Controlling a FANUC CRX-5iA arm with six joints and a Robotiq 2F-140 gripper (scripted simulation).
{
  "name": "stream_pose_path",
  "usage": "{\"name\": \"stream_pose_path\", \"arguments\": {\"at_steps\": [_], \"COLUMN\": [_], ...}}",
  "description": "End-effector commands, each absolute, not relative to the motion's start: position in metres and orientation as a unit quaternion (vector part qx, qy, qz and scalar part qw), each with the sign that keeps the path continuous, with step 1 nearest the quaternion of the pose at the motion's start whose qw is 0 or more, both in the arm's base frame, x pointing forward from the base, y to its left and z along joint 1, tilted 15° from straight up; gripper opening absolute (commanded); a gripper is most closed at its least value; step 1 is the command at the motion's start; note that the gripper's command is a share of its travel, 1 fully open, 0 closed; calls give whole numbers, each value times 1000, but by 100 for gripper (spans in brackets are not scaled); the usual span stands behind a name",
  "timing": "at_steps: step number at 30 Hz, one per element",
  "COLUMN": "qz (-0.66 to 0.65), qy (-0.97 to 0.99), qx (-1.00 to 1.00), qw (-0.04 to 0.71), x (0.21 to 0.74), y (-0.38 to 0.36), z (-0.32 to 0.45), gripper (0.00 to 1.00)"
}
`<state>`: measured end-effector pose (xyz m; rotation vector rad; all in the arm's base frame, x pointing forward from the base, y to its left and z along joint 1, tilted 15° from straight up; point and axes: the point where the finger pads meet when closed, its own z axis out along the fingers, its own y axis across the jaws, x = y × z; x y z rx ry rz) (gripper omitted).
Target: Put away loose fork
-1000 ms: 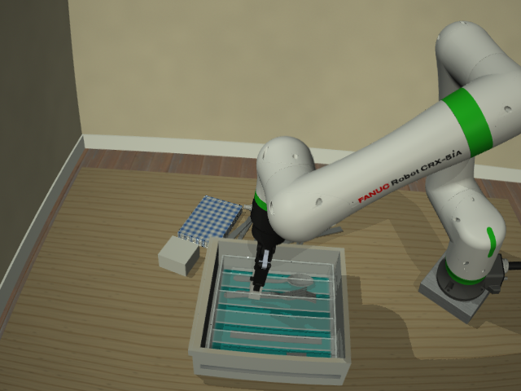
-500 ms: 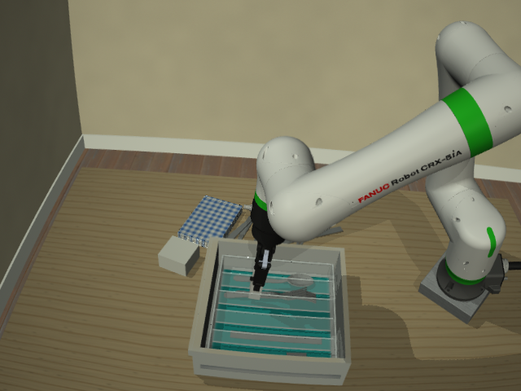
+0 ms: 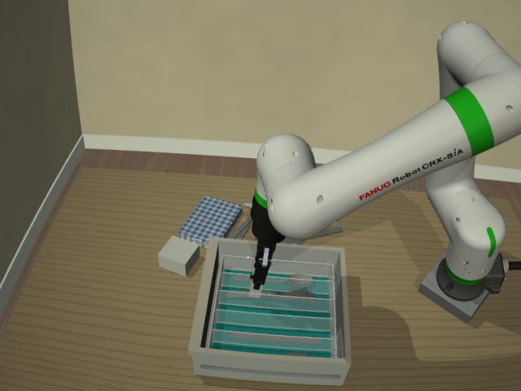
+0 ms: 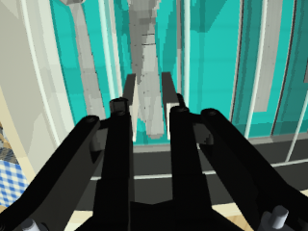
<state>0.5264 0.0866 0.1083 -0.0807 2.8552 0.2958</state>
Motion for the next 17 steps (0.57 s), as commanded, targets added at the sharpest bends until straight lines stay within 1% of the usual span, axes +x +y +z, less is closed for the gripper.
{"name": "stream_pose_path", "arguments": {"at_steps": [1,7,17], "qz": [102,102,102], "qy": [985,985,985], "qx": [-28,-28,-28], "qw": [135,135,135], "x": [526,523,513], "y": [85,81,70], "z": [114,132,188], "gripper": [14,14,14]}}
